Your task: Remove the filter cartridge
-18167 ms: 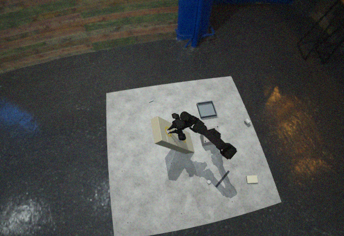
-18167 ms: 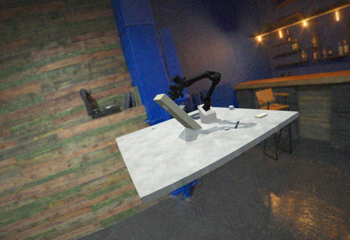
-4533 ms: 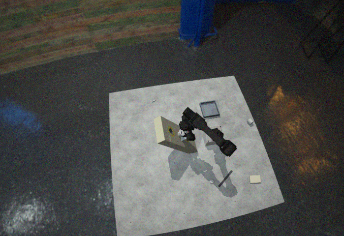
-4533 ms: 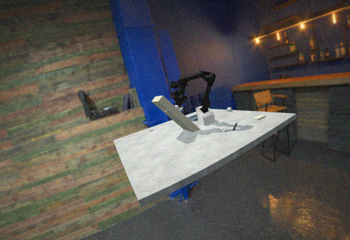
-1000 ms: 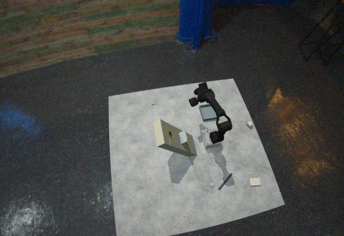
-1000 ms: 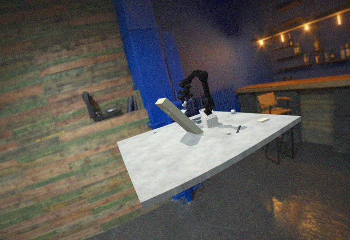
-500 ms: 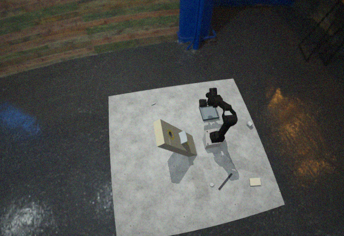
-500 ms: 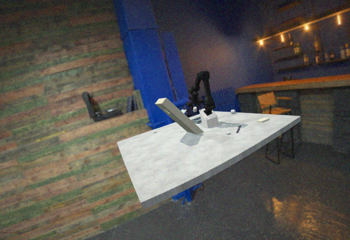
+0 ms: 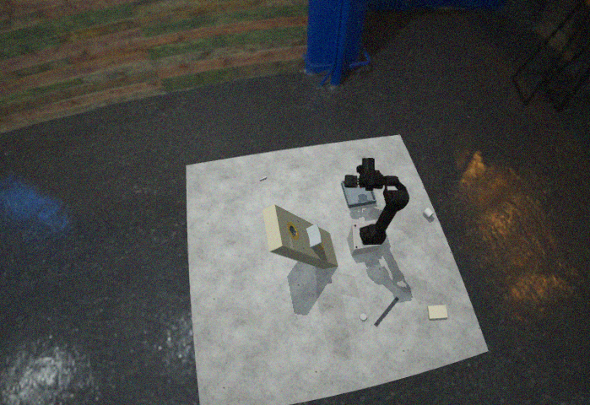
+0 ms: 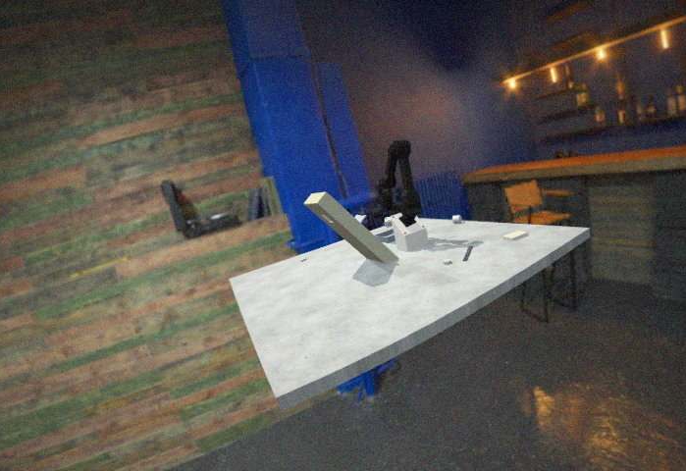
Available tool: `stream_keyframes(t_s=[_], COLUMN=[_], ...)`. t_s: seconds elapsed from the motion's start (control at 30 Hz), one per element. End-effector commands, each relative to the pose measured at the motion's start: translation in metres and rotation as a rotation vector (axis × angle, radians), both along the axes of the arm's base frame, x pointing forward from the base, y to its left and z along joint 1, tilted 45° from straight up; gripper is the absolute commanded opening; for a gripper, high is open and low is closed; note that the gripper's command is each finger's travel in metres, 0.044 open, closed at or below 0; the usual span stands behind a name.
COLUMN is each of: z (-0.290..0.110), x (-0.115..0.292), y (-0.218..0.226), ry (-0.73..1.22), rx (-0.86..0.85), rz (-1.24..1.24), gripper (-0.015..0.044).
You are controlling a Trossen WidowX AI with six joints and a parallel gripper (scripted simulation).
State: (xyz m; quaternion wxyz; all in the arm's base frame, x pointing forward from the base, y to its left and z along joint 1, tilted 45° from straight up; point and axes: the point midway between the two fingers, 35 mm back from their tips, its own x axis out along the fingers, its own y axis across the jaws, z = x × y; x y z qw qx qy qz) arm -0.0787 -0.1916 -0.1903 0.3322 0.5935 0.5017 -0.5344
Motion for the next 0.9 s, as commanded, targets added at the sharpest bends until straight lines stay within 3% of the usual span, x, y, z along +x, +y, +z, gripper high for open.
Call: stream_keyframes(t_s=[0.0, 0.37, 0.87], z=[-0.013, -0.034, -0.032], x=[0.001, 0.005, 0.006], y=[0.014, 0.040, 0.038], ry=[0.001, 0.002, -0.004], rx=[0.010, 0.011, 0.016], rz=[0.004, 0.004, -0.002], gripper=[0.0000, 0.0000, 0.0394])
